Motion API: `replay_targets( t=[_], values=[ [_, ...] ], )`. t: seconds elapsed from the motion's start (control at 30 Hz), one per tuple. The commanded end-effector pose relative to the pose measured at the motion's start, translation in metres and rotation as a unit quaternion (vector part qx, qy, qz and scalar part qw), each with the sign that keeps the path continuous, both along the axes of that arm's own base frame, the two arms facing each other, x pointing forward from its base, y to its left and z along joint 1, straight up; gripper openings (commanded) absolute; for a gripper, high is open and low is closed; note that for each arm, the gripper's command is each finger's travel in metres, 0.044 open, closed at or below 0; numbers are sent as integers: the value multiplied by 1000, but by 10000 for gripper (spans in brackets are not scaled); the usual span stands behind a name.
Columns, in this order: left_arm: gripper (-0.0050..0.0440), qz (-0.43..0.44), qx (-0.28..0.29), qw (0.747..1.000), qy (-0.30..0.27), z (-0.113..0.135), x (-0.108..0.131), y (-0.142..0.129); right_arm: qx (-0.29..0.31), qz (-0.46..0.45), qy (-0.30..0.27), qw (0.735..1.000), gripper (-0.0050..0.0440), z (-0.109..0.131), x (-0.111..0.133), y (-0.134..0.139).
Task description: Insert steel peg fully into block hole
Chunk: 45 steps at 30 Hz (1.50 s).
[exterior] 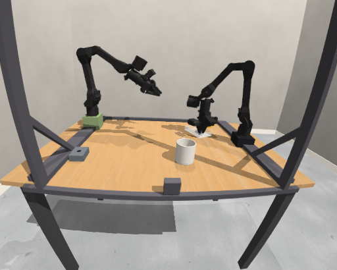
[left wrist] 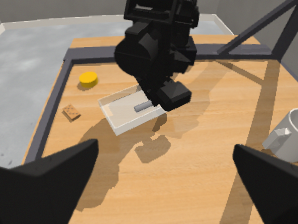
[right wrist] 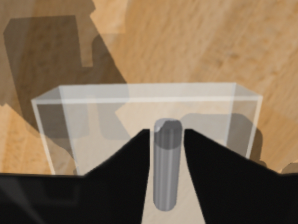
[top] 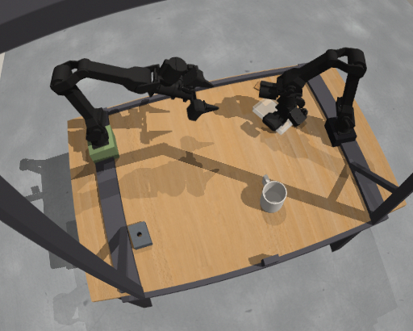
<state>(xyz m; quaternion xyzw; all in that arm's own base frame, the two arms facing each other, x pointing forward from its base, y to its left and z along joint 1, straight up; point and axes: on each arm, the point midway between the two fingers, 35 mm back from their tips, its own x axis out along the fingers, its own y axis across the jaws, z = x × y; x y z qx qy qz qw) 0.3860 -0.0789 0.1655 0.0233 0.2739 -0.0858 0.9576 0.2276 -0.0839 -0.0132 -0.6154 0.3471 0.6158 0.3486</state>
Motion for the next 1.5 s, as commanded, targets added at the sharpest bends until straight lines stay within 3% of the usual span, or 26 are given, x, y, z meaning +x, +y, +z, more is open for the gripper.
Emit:
replay_targets(
  t=[0.0, 0.27, 0.3, 0.47, 0.67, 0.93, 1.13, 1.43, 1.47],
  values=[
    [440, -1, -1, 1000, -12, 10, 2, -1, -5, 1, -10, 1000, 80, 5, 5, -2],
    [440, -1, -1, 1000, -12, 10, 2, -1, -5, 1, -10, 1000, 27, 5, 5, -2],
    [440, -1, -1, 1000, -12, 10, 2, -1, -7, 1, -17, 1000, 3, 10, 9, -3],
    [440, -1, -1, 1000, -12, 10, 2, -1, -8, 1, -19, 1000, -1, 21, 9, -3],
    [440, -1, -1, 1000, -12, 10, 2, -1, -8, 1, -19, 1000, -3, 57, 8, -2],
    [440, -1, -1, 1000, -13, 12, -3, -1, -8, 1, -19, 1000, -20, 58, 8, -2],
    [440, -6, -2, 1000, -8, 29, -34, -4, -8, 1, -19, 1000, -50, 58, 8, -2],
    [440, -23, -12, 999, -34, 70, -119, -3, -5, 1, -11, 1000, -50, 53, 4, -2],
    [440, -23, -12, 999, -34, 70, -119, -3, -5, 1, -11, 1000, -50, 53, 4, -2]
  ],
)
